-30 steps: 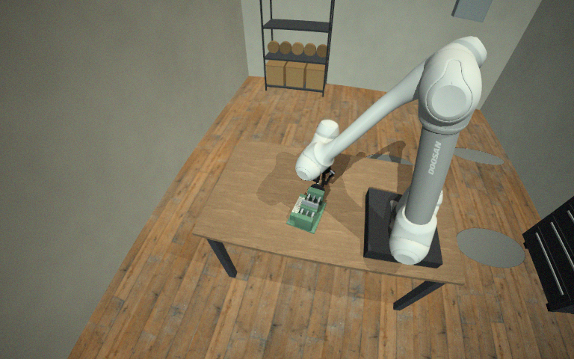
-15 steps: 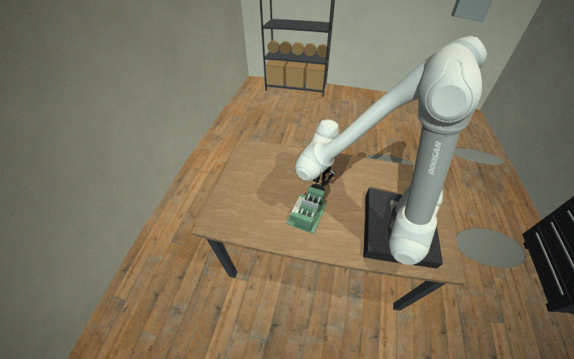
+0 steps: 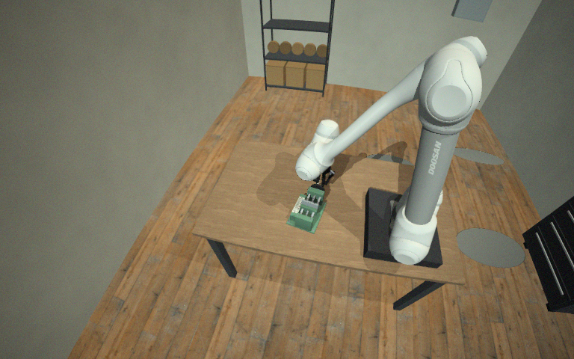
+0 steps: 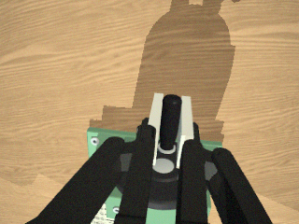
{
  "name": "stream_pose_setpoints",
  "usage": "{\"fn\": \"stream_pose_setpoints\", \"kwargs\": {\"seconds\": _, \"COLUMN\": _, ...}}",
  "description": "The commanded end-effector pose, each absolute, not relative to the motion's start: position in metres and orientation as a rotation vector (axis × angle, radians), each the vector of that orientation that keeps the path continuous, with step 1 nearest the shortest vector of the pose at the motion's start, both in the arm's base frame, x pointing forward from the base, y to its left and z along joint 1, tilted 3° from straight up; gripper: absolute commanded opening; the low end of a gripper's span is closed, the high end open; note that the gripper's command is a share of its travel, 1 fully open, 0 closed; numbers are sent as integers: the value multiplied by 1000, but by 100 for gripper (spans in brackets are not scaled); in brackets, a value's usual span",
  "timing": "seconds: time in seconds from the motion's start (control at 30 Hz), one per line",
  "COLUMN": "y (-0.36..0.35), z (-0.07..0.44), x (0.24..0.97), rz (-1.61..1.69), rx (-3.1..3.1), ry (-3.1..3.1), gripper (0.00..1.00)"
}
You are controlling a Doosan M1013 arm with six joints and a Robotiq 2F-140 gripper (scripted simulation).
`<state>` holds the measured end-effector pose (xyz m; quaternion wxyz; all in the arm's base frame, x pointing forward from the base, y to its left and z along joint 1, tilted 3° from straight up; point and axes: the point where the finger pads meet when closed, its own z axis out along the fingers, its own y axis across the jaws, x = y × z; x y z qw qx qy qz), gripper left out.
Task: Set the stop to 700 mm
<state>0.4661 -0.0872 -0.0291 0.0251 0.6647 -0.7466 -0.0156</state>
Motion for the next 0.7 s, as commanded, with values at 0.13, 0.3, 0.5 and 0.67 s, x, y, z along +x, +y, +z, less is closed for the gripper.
{"fn": "stream_pose_setpoints", "kwargs": {"seconds": 0.13, "y": -87, "z": -29, "x": 465, "rz": -50, "rx": 2055, "ry": -2308, "gripper": 4}}
{"fn": "stream_pose_setpoints", "kwargs": {"seconds": 0.3, "y": -87, "z": -29, "x": 464, "rz": -50, "rx": 2055, "ry": -2308, "gripper": 4}}
{"fn": "stream_pose_setpoints", "kwargs": {"seconds": 0.5, "y": -86, "z": -28, "x": 460, "rz": -50, "rx": 2055, "ry": -2308, "gripper": 4}}
{"fn": "stream_pose_setpoints", "kwargs": {"seconds": 0.67, "y": -86, "z": -26, "x": 456, "rz": -50, "rx": 2055, "ry": -2308, "gripper": 4}}
